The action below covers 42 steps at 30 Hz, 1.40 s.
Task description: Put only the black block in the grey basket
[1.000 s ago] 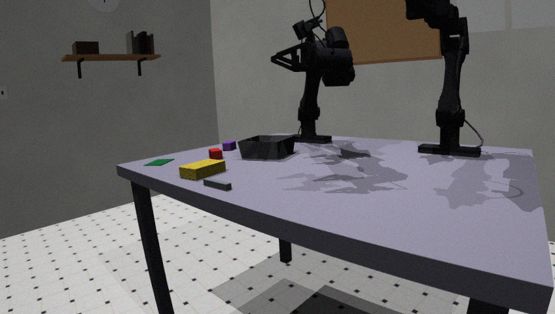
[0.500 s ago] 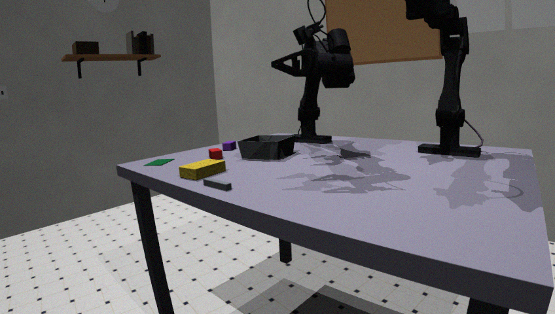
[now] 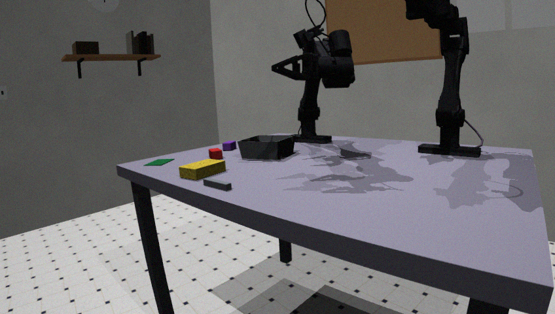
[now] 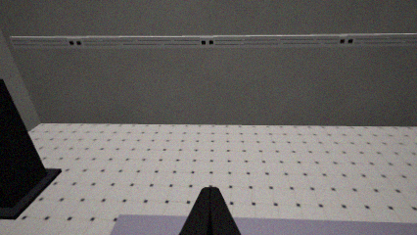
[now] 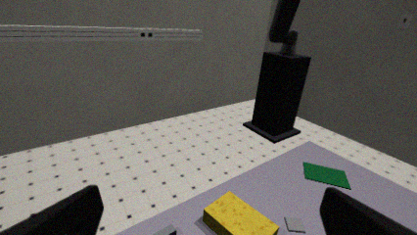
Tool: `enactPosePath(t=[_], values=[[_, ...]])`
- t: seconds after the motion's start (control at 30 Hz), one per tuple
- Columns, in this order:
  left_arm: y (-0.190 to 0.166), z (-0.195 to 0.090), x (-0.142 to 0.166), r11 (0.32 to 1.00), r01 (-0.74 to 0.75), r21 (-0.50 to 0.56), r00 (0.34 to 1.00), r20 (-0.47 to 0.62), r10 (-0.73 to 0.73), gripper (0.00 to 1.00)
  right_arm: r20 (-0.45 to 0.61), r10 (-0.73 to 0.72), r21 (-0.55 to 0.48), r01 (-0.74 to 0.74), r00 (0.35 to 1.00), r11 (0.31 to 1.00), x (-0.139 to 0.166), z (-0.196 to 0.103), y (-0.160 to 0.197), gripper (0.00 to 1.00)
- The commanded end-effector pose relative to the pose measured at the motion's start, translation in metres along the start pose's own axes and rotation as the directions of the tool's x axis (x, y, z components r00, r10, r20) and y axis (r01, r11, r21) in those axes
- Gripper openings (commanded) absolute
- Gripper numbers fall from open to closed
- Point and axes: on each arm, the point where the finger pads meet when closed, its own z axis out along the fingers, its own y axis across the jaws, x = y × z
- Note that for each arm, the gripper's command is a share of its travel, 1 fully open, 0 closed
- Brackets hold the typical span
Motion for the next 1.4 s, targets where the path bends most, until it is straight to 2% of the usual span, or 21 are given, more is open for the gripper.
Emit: enactPosePath(t=[0.0,0.87,1.17,1.37], values=[[0.000,-0.002,-0.007,1.000,0.002,0.001,1.000,0.018,-0.002,0.00,-0.024,0.070,-0.041,-0.071,0.997,0.997,-0.024,-0.001,-0.004,1.00],[0.000,-0.002,-0.007,1.000,0.002,0.001,1.000,0.018,-0.002,0.00,-0.085,0.044,-0.104,-0.053,0.995,0.993,0.008,-0.001,-0.032,1.00],[0.000,-0.002,-0.007,1.000,0.002,0.001,1.000,0.018,-0.002,0.00,-0.126,0.101,-0.119,-0.116,0.987,0.986,-0.002,-0.003,-0.049,1.00],[0.000,-0.002,-0.007,1.000,0.002,0.001,1.000,0.018,-0.002,0.00,-0.158,0.099,-0.125,-0.120,0.982,0.985,0.005,-0.004,-0.064,1.00]])
